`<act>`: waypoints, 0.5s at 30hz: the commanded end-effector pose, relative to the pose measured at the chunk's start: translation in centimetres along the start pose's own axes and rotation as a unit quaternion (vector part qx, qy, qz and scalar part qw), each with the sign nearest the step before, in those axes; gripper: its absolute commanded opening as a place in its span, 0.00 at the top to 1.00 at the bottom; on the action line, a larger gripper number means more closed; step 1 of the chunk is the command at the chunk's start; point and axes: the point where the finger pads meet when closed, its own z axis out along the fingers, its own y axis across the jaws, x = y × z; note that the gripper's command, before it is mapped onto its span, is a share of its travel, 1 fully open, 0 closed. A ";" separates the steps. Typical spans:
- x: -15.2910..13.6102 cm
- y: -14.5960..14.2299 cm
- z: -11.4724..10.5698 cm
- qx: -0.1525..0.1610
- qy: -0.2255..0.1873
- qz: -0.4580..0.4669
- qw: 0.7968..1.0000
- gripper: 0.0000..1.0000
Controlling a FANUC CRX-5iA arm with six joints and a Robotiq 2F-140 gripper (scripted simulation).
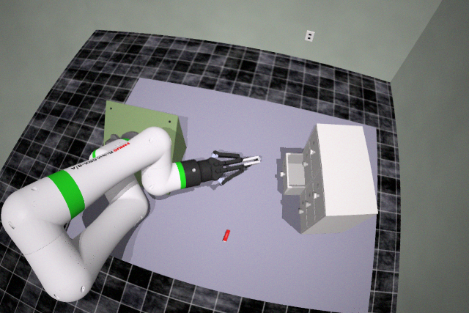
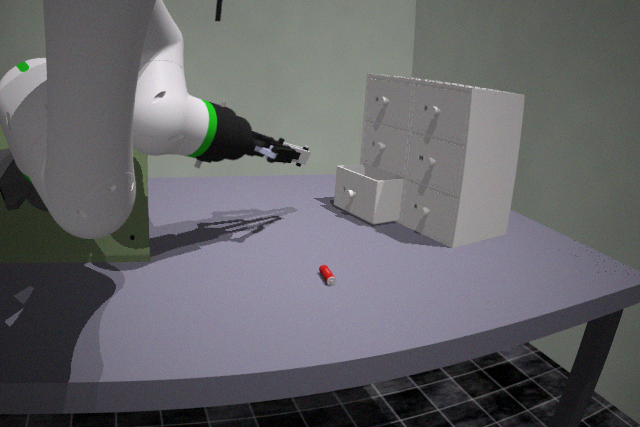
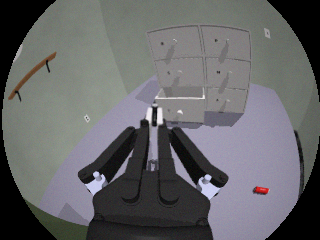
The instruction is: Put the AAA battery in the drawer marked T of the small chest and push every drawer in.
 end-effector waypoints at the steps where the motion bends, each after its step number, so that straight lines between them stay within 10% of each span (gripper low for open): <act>1: -0.1 2.7 -2.5 -0.131 -0.011 -0.045 0.990 0.97; 15: 0.4 3.2 -1.0 -0.138 -0.011 -0.047 0.989 0.97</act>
